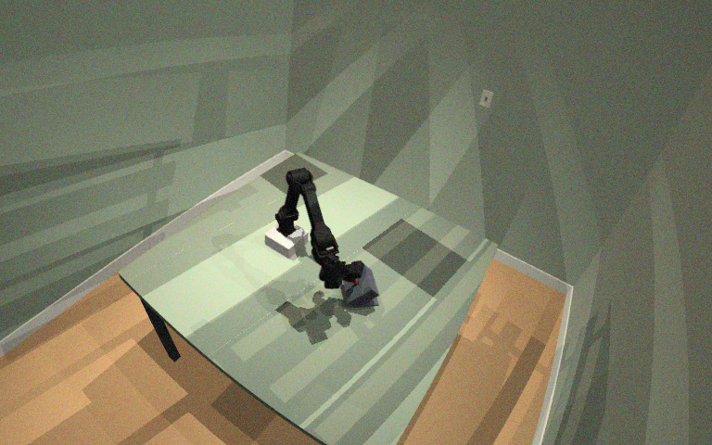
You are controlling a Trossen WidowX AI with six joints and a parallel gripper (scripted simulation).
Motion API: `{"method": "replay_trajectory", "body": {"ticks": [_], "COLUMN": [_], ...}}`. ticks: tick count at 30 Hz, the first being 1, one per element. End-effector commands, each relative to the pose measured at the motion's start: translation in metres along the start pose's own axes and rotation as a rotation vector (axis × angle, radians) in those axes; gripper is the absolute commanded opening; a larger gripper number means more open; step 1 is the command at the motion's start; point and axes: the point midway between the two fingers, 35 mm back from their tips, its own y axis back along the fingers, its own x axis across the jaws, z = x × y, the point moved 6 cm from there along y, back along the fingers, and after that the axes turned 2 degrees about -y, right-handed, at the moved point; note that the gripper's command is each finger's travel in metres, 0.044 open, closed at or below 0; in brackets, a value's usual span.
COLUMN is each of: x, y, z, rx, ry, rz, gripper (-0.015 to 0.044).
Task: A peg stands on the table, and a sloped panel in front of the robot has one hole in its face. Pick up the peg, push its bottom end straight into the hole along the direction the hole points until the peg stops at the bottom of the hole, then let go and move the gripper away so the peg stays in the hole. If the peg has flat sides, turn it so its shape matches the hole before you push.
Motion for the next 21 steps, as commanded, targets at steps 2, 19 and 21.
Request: {"method": "replay_trajectory", "body": {"ticks": [2, 19, 21], "x": [-0.0003, -0.0003, -0.0003], "y": [-0.0043, -0.0056, -0.0056], "z": [-0.001, -0.0002, -0.0002], "rx": [0.003, 0.001, 0.001], "ry": [-0.002, 0.002, 0.002], "rz": [-0.001, 0.001, 0.001], "gripper": [0.0, 0.0, 0.0]}}
